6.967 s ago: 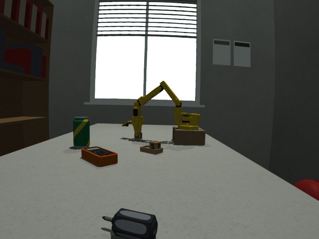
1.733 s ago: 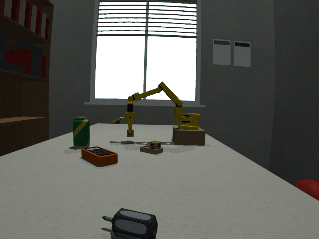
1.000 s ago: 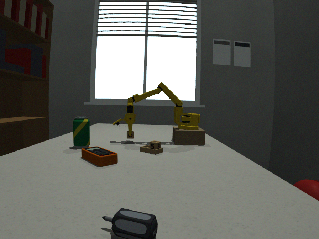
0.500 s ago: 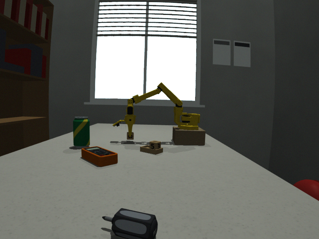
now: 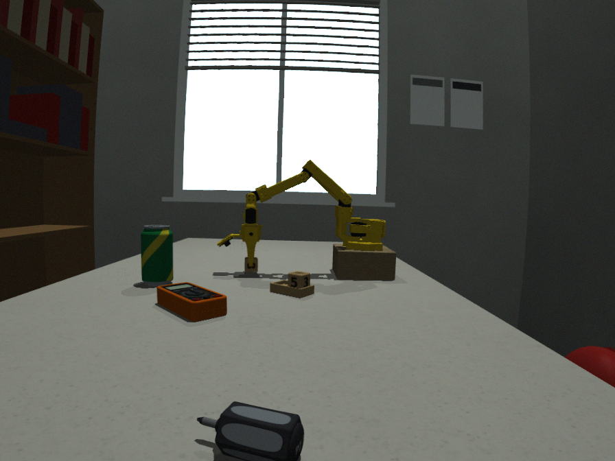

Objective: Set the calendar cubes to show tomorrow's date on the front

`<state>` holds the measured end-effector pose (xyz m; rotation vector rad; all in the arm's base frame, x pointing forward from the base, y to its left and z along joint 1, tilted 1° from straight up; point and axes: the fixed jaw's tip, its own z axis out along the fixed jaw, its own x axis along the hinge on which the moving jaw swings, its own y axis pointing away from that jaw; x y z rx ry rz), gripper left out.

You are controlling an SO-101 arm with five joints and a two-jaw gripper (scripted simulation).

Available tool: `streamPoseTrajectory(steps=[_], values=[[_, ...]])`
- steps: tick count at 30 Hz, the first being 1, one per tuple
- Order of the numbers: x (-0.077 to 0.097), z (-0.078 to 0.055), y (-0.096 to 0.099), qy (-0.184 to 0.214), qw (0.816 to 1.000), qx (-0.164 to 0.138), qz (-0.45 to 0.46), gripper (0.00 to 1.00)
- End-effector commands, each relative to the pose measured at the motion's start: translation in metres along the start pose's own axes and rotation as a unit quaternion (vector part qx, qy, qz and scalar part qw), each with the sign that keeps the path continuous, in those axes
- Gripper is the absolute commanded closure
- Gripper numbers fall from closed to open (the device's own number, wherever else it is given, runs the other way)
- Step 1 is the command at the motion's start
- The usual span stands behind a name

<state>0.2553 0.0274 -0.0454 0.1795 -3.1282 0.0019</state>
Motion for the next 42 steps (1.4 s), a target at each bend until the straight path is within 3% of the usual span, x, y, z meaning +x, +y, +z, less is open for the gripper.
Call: streamPoseTrajectory(steps=[1, 17, 27, 42], values=[[0.0032, 0.0043, 0.0032, 0.007, 1.0, -0.001, -0.009, 1.0], [0.0032, 0.0077, 0.0032, 0.007, 1.0, -0.001, -0.009, 1.0], [0.0032, 0.0077, 0.0032, 0.007, 1.0, -0.001, -0.009, 0.83], [0.0032, 0.0077, 0.0032, 0.007, 1.0, -0.001, -0.009, 0.78]])
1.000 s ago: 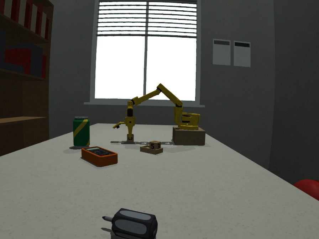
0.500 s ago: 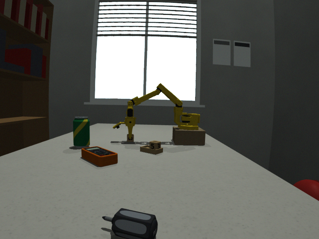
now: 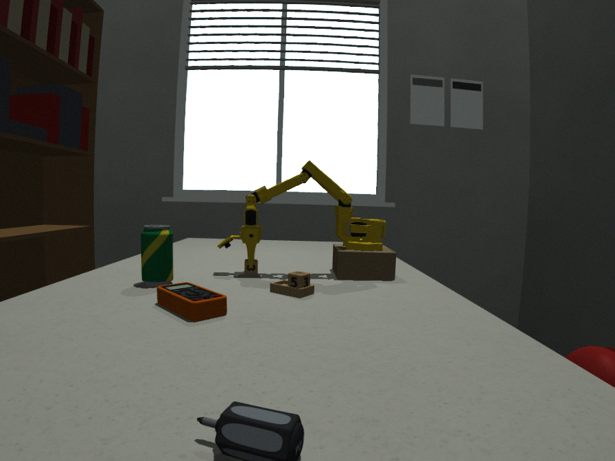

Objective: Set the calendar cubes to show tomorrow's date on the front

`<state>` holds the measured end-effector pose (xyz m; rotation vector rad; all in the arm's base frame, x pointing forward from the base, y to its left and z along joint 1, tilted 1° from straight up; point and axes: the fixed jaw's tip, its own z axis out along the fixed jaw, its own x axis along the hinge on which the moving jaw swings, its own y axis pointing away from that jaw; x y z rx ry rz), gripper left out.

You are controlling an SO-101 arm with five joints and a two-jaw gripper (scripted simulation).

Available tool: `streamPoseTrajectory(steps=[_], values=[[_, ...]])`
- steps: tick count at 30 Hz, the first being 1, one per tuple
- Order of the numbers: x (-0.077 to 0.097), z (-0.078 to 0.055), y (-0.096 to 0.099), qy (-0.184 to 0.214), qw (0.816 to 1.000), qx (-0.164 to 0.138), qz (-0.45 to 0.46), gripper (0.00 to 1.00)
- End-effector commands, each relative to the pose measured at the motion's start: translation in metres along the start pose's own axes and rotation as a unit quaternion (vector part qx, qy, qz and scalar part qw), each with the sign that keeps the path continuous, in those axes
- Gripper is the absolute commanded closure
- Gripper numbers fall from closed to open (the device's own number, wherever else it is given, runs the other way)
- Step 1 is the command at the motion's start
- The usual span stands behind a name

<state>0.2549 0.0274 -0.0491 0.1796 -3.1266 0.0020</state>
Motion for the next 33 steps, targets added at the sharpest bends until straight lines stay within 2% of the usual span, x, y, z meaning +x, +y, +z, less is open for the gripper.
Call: streamPoseTrajectory(steps=[1, 16, 27, 33], values=[[0.0029, 0.0039, 0.0032, 0.006, 1.0, -0.001, -0.009, 0.77], [0.0029, 0.0039, 0.0032, 0.006, 1.0, -0.001, -0.009, 0.65], [0.0028, 0.0034, 0.0032, 0.006, 1.0, -0.001, -0.009, 0.64], [0.0017, -0.0057, 0.0031, 0.006, 1.0, -0.001, -0.009, 0.64]])
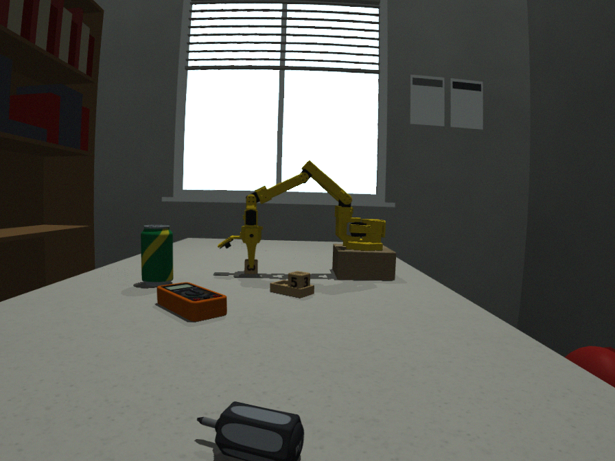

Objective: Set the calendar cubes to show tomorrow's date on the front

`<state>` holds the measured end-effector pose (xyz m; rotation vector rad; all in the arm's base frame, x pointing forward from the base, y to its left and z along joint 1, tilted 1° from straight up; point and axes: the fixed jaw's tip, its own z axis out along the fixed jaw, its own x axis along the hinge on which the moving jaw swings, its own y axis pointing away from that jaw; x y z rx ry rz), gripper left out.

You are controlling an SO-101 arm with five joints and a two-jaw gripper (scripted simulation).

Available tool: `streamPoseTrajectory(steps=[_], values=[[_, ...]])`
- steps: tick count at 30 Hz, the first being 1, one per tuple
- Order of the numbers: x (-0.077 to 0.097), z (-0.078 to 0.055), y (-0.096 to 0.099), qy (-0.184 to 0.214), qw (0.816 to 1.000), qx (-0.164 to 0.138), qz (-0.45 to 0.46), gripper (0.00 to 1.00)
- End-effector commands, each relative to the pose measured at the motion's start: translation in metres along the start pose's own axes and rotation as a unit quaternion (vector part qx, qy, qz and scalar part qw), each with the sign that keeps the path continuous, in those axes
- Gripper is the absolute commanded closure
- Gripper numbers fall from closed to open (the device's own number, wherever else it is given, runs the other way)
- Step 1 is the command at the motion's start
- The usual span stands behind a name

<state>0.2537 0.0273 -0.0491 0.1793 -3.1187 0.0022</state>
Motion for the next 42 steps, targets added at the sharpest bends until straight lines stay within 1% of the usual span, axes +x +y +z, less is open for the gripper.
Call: streamPoseTrajectory(steps=[1, 6, 8, 14, 18, 22, 42], values=[[0.0, -0.009, 0.003, 0.002, 1.0, 0.0, -0.009, 0.64], [0.0, -0.026, 0.003, 0.002, 1.0, 0.0, -0.009, 0.64], [0.0, -0.026, 0.003, 0.002, 1.0, 0.0, -0.009, 0.64], [0.001, -0.046, 0.003, 0.002, 1.0, 0.0, -0.009, 0.64], [0.002, -0.054, 0.003, 0.002, 1.0, 0.0, -0.009, 0.64], [0.002, -0.056, 0.003, 0.002, 1.0, 0.0, -0.009, 0.64], [0.002, -0.056, 0.003, 0.002, 1.0, 0.0, -0.009, 0.64]])
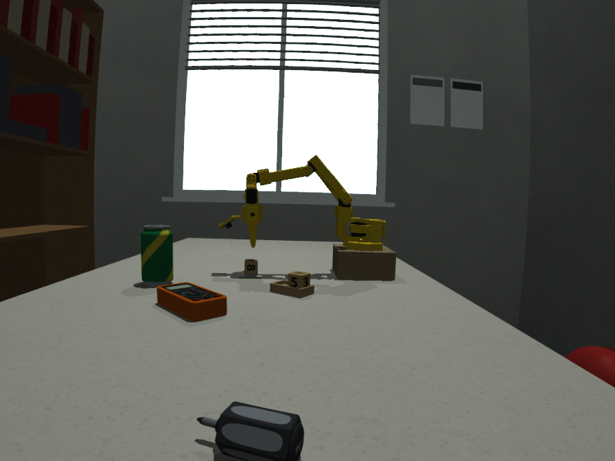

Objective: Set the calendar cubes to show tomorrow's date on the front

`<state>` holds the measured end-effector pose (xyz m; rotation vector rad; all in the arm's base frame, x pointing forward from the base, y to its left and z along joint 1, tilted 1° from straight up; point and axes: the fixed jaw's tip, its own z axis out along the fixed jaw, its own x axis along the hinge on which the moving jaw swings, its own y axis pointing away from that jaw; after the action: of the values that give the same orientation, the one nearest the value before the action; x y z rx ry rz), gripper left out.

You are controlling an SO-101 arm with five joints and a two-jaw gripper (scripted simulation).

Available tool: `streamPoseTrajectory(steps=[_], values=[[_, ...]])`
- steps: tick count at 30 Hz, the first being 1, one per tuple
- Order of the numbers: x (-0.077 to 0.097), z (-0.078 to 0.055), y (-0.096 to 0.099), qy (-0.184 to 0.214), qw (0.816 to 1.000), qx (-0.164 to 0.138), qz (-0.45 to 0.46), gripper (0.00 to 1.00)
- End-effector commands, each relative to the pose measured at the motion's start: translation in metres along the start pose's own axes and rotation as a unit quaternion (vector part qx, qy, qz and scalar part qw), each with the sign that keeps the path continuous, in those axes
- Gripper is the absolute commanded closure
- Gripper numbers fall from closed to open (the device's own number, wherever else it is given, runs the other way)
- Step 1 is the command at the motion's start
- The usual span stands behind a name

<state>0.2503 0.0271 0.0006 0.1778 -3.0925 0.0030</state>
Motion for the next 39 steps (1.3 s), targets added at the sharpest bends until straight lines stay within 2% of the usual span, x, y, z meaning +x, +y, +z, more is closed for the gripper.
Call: streamPoseTrajectory(steps=[1, 5, 8, 11, 15, 17, 22, 26, 30, 39], values=[[-0.002, -0.007, 0.003, -0.011, 1.0, 0.0, -0.009, 0.64], [-0.004, -0.011, 0.003, -0.02, 1.0, 0.0, -0.009, 0.64], [-0.008, -0.021, 0.003, -0.042, 0.999, 0.001, -0.009, 0.64], [-0.014, -0.037, 0.002, -0.076, 0.997, 0.002, -0.009, 0.64], [-0.02, -0.066, 0.002, -0.136, 0.991, 0.004, -0.009, 0.65], [-0.02, -0.066, 0.002, -0.136, 0.991, 0.004, -0.009, 0.65], [-0.024, -0.103, 0.002, -0.207, 0.978, 0.007, -0.009, 0.65], [-0.024, -0.122, 0.002, -0.244, 0.97, 0.008, -0.009, 0.65], [-0.023, -0.128, 0.002, -0.257, 0.966, 0.009, -0.009, 0.65], [-0.023, -0.129, 0.002, -0.258, 0.966, 0.009, -0.011, 0.65]])
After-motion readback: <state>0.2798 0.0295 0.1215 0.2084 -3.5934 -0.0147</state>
